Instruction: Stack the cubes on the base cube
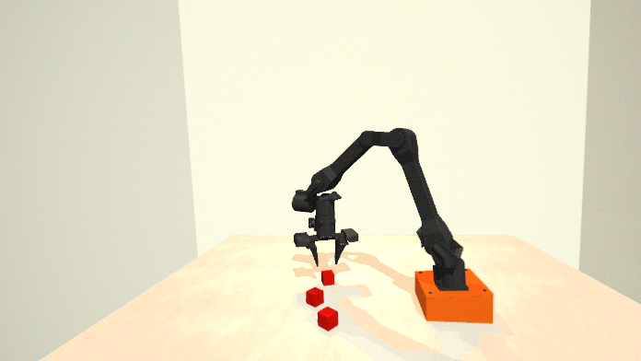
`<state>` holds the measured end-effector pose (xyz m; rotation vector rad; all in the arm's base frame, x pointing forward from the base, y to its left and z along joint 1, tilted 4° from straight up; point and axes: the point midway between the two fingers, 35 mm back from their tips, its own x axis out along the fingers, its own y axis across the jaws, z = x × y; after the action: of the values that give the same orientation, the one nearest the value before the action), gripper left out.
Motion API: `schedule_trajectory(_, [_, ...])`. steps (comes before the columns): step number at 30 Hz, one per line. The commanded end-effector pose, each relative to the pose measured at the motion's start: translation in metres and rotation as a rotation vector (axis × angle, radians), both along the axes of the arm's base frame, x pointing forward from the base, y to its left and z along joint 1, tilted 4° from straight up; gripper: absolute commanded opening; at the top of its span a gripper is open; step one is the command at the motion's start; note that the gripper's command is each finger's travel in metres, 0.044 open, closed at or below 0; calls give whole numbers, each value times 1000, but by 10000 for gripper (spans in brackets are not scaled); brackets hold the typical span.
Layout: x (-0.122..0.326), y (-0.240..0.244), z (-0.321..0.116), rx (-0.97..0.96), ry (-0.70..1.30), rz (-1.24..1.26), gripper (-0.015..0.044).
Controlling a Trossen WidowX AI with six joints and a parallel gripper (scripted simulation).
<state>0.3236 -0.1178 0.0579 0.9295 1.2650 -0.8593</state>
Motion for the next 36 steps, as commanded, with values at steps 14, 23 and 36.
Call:
schedule_trajectory(14, [1, 1, -27, 10, 12, -4, 265])
schedule_trajectory(23, [2, 1, -39, 10, 12, -4, 265])
schedule_trajectory(36, [2, 0, -36, 10, 12, -2, 105])
